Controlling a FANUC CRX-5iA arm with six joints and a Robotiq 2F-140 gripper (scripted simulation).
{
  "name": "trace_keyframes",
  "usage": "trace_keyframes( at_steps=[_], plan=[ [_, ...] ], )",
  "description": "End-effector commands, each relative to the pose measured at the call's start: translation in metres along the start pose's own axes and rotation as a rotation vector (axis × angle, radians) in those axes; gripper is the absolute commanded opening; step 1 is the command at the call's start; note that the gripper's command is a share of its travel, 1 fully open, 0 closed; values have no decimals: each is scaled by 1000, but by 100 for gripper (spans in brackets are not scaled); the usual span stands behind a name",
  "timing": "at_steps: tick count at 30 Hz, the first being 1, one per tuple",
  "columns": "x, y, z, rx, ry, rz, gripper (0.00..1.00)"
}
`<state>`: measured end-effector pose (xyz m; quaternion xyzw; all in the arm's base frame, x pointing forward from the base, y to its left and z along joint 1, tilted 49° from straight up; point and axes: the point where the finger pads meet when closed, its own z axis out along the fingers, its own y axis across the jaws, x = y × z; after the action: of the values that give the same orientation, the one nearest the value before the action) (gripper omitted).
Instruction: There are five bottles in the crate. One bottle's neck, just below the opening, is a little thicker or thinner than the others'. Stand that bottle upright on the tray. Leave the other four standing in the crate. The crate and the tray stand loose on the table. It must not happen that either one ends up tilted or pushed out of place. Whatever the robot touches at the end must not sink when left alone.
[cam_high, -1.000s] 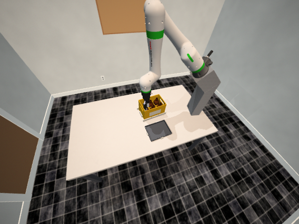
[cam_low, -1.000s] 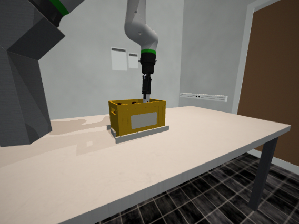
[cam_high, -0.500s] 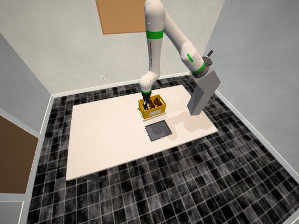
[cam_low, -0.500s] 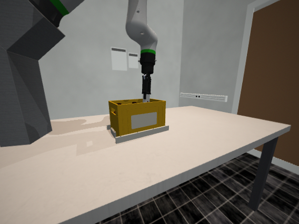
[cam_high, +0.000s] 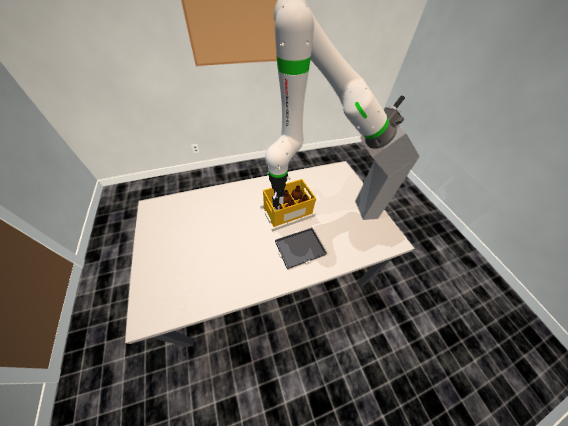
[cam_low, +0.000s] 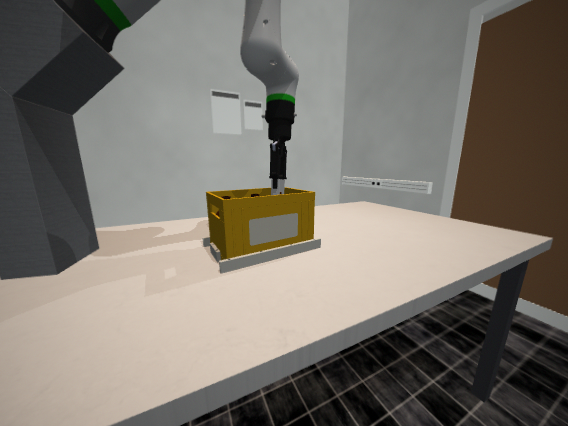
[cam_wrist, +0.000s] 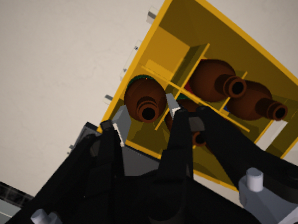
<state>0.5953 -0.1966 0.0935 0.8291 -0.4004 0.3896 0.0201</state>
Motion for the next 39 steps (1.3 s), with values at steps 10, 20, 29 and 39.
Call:
trace_keyframes(
  at_steps=[10, 20, 29, 39],
  plan=[
    [0, 0, 0, 90, 18, 1, 10],
    [0, 0, 0, 90, 18, 1, 10],
    [0, 0, 0, 90, 18, 1, 10],
    [0, 0, 0, 90, 18, 1, 10]
  ],
)
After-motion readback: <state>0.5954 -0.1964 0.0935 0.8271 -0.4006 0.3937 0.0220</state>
